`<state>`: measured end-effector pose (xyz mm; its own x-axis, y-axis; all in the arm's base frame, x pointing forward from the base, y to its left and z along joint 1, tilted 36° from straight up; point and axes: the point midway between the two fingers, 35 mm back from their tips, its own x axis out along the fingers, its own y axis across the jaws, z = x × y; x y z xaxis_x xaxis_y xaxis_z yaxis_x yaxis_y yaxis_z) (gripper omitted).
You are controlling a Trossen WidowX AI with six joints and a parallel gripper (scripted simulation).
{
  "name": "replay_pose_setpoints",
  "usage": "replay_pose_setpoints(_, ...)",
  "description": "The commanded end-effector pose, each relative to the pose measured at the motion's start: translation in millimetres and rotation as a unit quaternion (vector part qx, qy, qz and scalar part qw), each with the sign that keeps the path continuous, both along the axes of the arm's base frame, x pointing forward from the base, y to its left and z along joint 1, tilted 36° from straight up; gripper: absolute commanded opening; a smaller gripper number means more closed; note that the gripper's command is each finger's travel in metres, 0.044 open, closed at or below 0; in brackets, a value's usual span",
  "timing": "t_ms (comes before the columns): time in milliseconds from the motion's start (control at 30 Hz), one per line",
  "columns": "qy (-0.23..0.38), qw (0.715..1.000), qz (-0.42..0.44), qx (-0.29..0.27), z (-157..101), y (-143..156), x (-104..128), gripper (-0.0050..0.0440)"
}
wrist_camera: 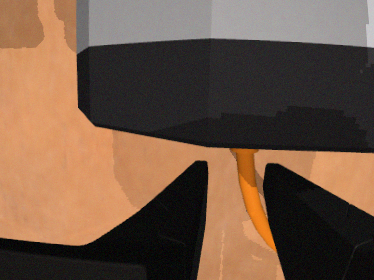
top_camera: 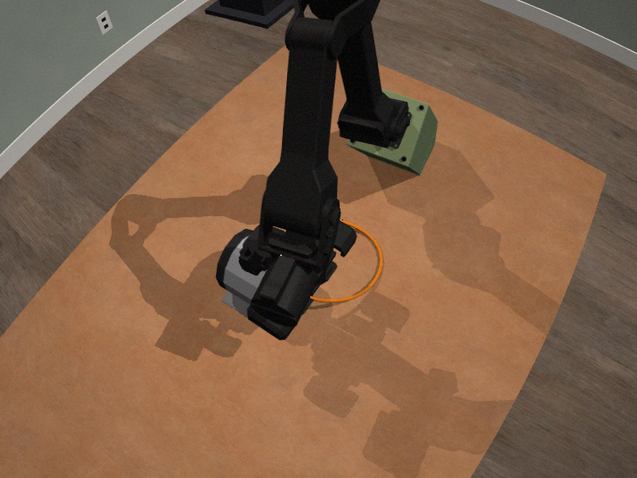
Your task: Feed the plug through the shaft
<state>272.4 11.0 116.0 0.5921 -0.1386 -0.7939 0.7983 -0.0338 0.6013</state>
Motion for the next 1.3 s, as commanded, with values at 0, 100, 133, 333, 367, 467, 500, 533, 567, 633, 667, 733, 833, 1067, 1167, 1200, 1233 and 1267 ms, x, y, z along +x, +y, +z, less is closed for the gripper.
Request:
replay_pose_setpoints(0, 0.007, 1.000, 0.001, 0.001, -6, -1, 0, 0.0100)
replay_pose_setpoints(100, 0.007, 1.000, 0.001, 0.001, -6, -1, 0, 0.0100)
replay_pose_setpoints(133, 0.007, 1.000, 0.001, 0.001, -6, -1, 0, 0.0100)
replay_pose_setpoints(333, 0.003, 1.000, -0.001, -0.001, -3, -2, 0, 0.0080)
replay_pose_setpoints(367, 0.003, 1.000, -0.001, -0.001, -3, -2, 0, 0.0080)
replay_pose_setpoints(467, 0.003, 1.000, -0.001, -0.001, -3, -2, 0, 0.0067)
replay_pose_setpoints(500, 0.003, 1.000, -0.001, -0.001, -3, -2, 0, 0.0060)
replay_pose_setpoints(533, 0.003, 1.000, -0.001, -0.001, -3, -2, 0, 0.0053)
replay_pose_setpoints(567, 0.003, 1.000, -0.001, -0.001, -3, -2, 0, 0.0047)
replay_pose_setpoints(633, 0.003, 1.000, -0.001, -0.001, -3, -2, 0, 0.0033)
replay_pose_setpoints(667, 0.003, 1.000, -0.001, -0.001, -3, -2, 0, 0.0027)
replay_pose_setpoints(733, 0.003, 1.000, -0.001, -0.001, -3, -2, 0, 0.0013)
replay_pose_setpoints(833, 0.003, 1.000, -0.001, -0.001, -3, -2, 0, 0.0000)
replay_pose_setpoints(1067, 0.004, 1.000, 0.000, 0.000, -3, -4, 0, 0.0000)
replay_pose_setpoints(1167, 0.006, 1.000, 0.001, 0.000, -3, -8, 0, 0.0000)
replay_pose_setpoints(1200, 0.006, 1.000, 0.001, 0.000, -4, -10, 0, 0.0000)
replay_pose_setpoints(1233, 0.007, 1.000, 0.001, 0.001, -4, -11, 0, 0.0000)
replay_pose_setpoints(1267, 0.007, 1.000, 0.001, 0.001, -4, -11, 0, 0.0000)
